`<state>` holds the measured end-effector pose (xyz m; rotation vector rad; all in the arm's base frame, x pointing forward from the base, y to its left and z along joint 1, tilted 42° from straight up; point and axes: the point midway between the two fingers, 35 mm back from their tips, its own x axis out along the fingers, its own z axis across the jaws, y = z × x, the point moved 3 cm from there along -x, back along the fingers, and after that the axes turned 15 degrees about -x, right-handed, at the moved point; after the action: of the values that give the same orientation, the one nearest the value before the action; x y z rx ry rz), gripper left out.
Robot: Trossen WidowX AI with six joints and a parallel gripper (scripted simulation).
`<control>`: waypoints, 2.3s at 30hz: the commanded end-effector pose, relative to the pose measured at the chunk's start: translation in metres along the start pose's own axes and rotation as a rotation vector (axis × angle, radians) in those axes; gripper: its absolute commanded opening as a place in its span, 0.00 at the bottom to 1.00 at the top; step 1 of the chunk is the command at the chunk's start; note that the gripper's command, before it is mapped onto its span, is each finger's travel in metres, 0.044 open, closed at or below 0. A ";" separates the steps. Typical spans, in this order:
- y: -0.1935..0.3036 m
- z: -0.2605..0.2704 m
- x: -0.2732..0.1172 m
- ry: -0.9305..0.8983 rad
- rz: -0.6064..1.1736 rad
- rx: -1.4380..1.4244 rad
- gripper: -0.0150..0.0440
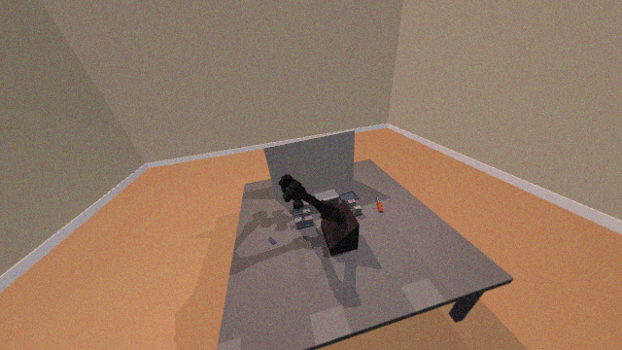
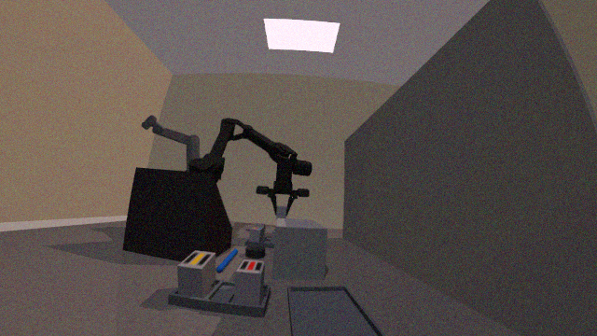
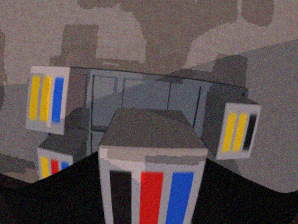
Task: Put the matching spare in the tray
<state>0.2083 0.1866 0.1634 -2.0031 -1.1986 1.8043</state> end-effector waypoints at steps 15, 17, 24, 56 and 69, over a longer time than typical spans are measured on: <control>0.010 -0.004 -0.071 -0.006 0.000 -0.005 0.25; 0.010 -0.004 -0.075 -0.006 -0.001 -0.005 0.25; 0.036 -0.020 -0.078 -0.004 0.020 0.006 0.25; 0.222 -0.043 -0.096 -0.005 0.090 0.132 0.25; 0.299 -0.025 -0.097 -0.008 0.089 0.133 0.25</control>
<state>0.3632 -0.0543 0.0672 -2.0021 -0.9625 1.8764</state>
